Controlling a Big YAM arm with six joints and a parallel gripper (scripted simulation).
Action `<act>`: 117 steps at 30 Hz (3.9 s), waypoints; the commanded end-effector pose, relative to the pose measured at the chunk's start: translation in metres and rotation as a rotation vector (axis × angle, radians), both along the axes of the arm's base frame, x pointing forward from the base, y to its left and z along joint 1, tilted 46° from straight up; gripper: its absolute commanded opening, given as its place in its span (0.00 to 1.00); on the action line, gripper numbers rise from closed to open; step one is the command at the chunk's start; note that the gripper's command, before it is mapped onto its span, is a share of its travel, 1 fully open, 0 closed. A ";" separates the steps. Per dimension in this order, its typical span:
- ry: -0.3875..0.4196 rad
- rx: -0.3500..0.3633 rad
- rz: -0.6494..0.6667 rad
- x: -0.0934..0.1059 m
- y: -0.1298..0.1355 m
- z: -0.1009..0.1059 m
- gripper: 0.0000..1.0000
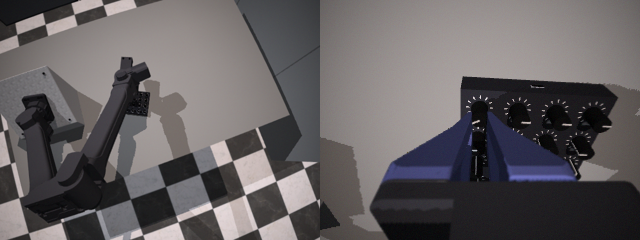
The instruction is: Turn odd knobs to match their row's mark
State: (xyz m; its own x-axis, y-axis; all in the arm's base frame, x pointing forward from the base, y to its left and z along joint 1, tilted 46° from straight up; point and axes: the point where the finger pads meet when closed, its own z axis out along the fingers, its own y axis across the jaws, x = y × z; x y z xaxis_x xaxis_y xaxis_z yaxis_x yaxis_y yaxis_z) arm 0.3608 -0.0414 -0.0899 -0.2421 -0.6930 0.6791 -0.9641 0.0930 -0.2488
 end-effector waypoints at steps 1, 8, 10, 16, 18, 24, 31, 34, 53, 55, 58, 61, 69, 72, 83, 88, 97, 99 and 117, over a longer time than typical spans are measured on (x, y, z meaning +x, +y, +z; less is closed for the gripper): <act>-0.018 0.005 0.007 0.006 0.002 0.002 0.08; -0.018 0.005 0.007 0.006 0.002 0.002 0.08; -0.018 0.005 0.007 0.006 0.002 0.002 0.08; -0.018 0.005 0.007 0.006 0.002 0.002 0.08; -0.018 0.005 0.007 0.006 0.002 0.002 0.08; -0.018 0.005 0.007 0.006 0.002 0.002 0.08; -0.025 0.007 0.000 0.006 0.002 0.002 0.08; -0.036 0.008 -0.011 0.006 0.002 0.002 0.08; -0.126 0.023 -0.098 0.006 0.002 0.002 0.08; -0.146 0.026 -0.117 0.006 0.002 0.002 0.08; -0.180 0.032 -0.150 0.006 0.002 0.002 0.08; -0.218 0.038 -0.186 0.006 0.002 0.002 0.08; -0.302 0.051 -0.272 0.005 0.001 0.002 0.08; -0.351 0.058 -0.319 0.005 0.001 0.002 0.08; -0.500 0.080 -0.465 0.005 0.001 0.002 0.08; -0.591 0.095 -0.554 0.005 0.001 0.002 0.08; -0.734 0.118 -0.691 0.005 0.001 0.002 0.08; -0.734 0.118 -0.691 0.005 0.001 0.002 0.08; -0.992 0.163 -0.949 0.004 0.001 0.002 0.08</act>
